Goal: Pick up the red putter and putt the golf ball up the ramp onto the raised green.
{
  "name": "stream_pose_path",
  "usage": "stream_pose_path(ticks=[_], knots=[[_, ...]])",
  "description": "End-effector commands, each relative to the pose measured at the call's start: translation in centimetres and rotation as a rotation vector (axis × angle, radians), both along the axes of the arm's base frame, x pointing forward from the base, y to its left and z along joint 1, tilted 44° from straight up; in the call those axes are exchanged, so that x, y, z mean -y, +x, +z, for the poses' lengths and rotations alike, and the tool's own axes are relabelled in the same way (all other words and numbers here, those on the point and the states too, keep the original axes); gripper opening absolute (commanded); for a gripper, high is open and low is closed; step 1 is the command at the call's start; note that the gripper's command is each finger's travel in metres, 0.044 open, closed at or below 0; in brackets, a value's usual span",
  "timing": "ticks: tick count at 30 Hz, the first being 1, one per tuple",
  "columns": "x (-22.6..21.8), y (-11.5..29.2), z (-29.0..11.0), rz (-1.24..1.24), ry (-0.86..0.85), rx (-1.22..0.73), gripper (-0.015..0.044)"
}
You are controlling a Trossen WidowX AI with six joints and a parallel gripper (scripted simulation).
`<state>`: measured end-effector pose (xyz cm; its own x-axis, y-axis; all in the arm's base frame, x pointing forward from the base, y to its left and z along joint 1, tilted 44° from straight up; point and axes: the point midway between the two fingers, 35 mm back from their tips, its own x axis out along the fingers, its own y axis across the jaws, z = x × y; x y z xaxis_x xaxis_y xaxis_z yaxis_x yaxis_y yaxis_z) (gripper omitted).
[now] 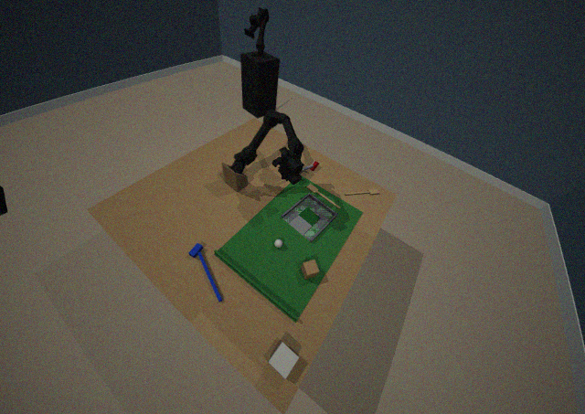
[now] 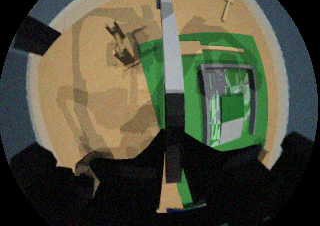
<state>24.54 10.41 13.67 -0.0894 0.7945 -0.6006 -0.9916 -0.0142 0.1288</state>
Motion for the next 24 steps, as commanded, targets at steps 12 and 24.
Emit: stream_pose_path(ticks=[12, 24], knots=[[7.4, 4.4, -5.5, -0.31, -0.117, -0.299, 0.0], [13.8, 5.5, -10.6, -0.543, -0.182, -0.545, 0.0]])
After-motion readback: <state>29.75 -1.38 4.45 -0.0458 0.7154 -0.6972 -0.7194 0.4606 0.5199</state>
